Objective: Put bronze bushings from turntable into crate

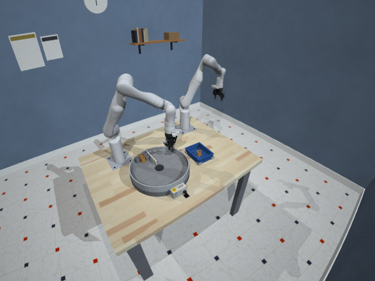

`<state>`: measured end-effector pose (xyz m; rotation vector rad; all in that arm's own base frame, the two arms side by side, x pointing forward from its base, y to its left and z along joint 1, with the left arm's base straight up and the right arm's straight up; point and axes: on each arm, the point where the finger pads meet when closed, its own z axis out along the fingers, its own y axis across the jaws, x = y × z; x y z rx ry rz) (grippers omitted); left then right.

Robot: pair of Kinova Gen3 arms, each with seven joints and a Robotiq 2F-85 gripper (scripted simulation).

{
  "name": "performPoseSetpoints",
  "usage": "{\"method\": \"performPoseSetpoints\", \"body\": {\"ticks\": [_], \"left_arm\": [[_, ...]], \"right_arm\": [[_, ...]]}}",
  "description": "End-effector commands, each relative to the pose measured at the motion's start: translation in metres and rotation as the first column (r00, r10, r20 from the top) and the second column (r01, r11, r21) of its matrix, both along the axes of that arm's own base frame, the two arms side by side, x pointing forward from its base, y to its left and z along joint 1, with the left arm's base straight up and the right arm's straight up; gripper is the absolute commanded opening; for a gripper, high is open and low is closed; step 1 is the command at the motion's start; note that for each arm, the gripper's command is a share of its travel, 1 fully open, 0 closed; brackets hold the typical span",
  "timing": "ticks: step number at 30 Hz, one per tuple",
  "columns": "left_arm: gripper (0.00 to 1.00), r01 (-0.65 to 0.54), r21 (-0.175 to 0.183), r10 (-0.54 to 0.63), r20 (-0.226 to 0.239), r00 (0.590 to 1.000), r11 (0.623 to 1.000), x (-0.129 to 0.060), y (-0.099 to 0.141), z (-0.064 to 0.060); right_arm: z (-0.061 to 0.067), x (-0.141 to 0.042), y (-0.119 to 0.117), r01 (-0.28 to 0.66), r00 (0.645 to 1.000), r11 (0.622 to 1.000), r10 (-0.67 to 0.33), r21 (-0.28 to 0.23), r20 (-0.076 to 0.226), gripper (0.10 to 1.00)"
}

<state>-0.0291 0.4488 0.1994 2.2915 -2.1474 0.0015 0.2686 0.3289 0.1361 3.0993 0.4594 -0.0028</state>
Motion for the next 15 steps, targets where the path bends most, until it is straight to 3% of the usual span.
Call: {"method": "performPoseSetpoints", "body": {"ticks": [1,13,15], "left_arm": [[1.000,0.000,0.002,0.000,0.000,1.000,1.000,0.000,0.000,0.001],[1.000,0.000,0.002,0.000,0.000,1.000,1.000,0.000,0.000,0.001],[1.000,0.000,0.002,0.000,0.000,1.000,1.000,0.000,0.000,0.001]], "right_arm": [[0.001,-0.007,-0.020,-0.010,1.000,1.000,0.010,0.006,0.003,0.213],[0.001,-0.033,-0.099,-0.049,0.999,0.999,0.049,0.008,0.002,0.213],[0.001,-0.033,-0.099,-0.049,0.999,0.999,0.049,0.008,0.002,0.213]]}}
